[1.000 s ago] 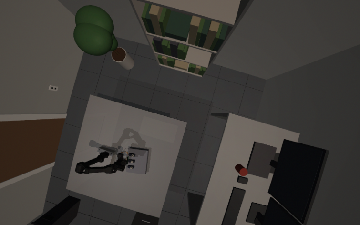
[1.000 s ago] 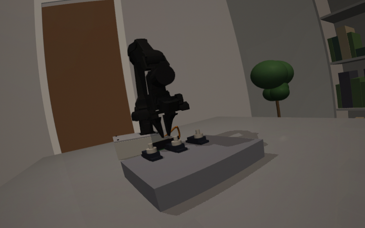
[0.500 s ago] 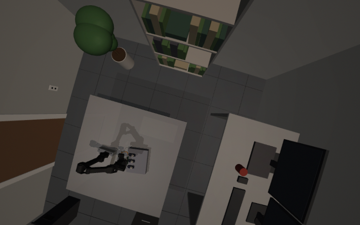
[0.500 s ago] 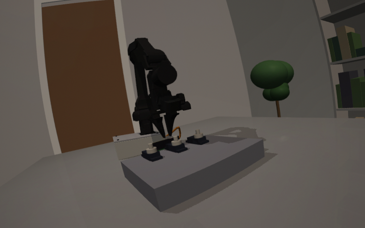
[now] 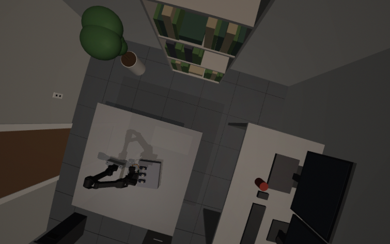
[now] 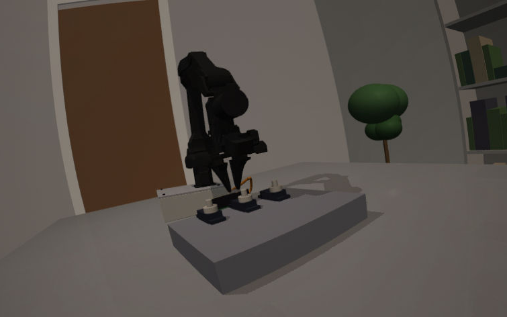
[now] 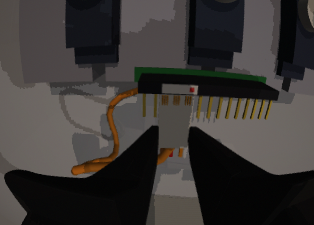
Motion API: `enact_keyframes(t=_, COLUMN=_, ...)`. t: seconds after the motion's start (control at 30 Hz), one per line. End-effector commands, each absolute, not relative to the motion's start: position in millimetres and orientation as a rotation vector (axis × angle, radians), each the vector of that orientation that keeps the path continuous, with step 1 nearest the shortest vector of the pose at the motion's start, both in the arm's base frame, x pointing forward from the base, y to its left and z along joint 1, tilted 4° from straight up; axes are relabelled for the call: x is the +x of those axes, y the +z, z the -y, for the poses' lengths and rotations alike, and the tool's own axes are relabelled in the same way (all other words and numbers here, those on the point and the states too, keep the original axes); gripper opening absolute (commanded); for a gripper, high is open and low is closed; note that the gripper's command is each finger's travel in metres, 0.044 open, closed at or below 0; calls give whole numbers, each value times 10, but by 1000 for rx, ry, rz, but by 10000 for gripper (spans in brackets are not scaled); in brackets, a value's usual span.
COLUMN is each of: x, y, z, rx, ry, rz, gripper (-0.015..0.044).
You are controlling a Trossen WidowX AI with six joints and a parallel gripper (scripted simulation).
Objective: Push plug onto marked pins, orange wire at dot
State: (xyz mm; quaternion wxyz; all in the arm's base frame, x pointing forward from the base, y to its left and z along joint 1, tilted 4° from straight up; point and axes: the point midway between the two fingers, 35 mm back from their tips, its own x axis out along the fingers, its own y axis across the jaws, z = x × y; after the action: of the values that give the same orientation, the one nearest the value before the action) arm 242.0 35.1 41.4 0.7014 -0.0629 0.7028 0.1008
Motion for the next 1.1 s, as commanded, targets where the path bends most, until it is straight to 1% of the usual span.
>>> enact_keyframes(t=0.0, x=2418, y=382, z=-338, rx=-135, ry=228, rz=-1560, gripper=105)
enact_keyframes(t=0.17, x=2422, y=406, z=-337, rx=-135, ry=228, rz=-1560, gripper=236)
enact_keyframes(t=0.37, x=2431, y=913, z=-307, rx=-136, ry=228, rz=-1560, gripper=394)
enact_keyframes(t=0.43, x=2423, y=983, z=-302, rx=-136, ry=228, rz=-1560, gripper=440)
enact_keyframes(t=1.07, x=2423, y=983, z=-302, rx=-136, ry=228, rz=-1560, gripper=440)
